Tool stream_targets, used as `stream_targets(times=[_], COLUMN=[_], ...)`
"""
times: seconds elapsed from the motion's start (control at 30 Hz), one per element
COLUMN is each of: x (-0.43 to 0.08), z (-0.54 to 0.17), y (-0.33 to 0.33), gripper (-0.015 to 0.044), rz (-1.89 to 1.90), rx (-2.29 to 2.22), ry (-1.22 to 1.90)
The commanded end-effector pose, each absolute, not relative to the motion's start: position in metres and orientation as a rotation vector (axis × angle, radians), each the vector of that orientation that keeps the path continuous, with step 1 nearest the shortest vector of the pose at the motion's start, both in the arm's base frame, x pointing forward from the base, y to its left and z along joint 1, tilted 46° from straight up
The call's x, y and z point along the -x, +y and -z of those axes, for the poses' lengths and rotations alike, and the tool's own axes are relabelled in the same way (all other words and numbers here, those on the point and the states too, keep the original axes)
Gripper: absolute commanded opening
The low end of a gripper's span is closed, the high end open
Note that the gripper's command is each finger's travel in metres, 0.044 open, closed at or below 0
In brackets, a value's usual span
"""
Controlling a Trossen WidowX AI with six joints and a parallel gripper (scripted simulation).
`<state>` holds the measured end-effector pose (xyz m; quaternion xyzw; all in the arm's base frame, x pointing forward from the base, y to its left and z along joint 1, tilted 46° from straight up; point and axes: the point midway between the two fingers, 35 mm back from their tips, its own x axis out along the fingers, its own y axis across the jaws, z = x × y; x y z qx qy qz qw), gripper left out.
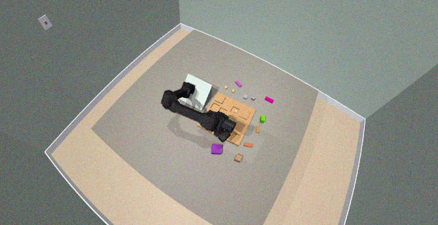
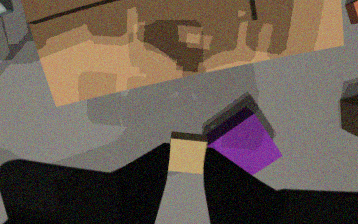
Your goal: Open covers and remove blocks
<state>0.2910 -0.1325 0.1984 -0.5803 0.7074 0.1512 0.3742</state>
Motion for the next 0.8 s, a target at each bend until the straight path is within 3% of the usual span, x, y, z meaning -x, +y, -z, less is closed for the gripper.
stream_targets(times=[0.0, 0.4, 0.77], x=[-0.278, -0.245, -0.246], z=[-0.207, -0.229, -0.22], y=[-0.141, -0.158, -0.167], gripper=[0.008, 0.008, 0.008], rz=[-0.388, -0.381, -0.383], rx=[1.489, 1.495, 1.492], ry=[1.819, 1.826, 1.825])
